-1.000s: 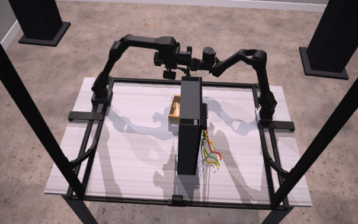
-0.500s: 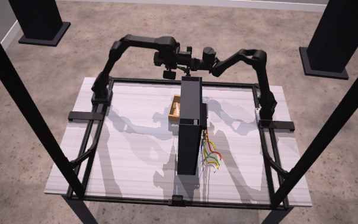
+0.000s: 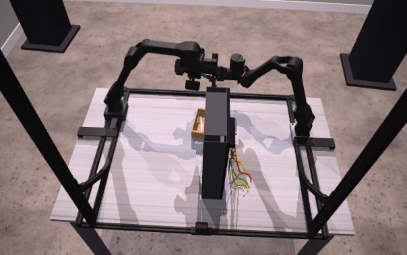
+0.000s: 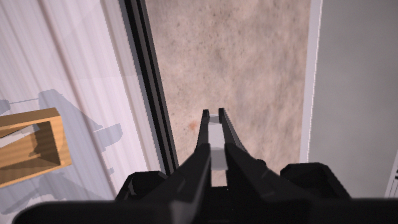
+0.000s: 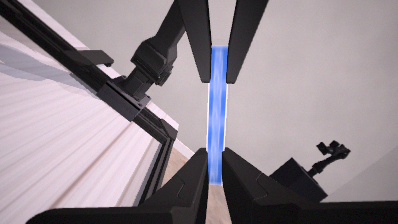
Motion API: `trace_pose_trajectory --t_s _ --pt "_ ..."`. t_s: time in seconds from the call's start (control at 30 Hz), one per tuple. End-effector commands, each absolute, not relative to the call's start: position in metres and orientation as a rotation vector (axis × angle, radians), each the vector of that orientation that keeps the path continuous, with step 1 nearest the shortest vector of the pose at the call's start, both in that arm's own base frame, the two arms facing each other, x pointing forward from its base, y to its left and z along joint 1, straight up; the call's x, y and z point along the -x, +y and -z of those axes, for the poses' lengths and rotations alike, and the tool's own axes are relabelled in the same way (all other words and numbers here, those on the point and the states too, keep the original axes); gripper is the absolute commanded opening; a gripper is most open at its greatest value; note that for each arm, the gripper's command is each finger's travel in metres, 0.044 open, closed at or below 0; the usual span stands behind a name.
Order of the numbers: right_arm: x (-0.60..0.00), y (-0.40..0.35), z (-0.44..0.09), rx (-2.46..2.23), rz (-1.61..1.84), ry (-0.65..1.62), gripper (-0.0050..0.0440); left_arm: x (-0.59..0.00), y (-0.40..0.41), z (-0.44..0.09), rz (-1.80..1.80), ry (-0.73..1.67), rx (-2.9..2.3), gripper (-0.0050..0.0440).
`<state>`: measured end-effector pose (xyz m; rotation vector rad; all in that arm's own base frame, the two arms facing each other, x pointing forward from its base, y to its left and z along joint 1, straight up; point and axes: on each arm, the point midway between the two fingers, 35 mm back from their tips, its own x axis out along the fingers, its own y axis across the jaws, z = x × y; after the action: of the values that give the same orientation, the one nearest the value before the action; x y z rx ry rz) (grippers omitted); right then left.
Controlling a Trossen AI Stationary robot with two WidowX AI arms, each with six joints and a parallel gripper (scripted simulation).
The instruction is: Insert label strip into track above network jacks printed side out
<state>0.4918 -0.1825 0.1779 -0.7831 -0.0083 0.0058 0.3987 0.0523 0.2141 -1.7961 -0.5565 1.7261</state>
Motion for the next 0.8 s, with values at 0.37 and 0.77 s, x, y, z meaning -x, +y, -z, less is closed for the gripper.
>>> trace_pose_trajectory --t_s 0.37,0.77 --pt "-0.4945 -0.1850 -0.1876 0.799 0.006 -0.026 -0.0003 -0.3971 0.0514 -0.2236 -1.706 -0.564 1.828 -0.0050" --pt "-0.4945 -0.1850 -0.1876 0.799 0.006 -0.026 -0.0043 -0.3971 0.0514 -0.2236 -1.706 -0.564 1.828 -0.0050"
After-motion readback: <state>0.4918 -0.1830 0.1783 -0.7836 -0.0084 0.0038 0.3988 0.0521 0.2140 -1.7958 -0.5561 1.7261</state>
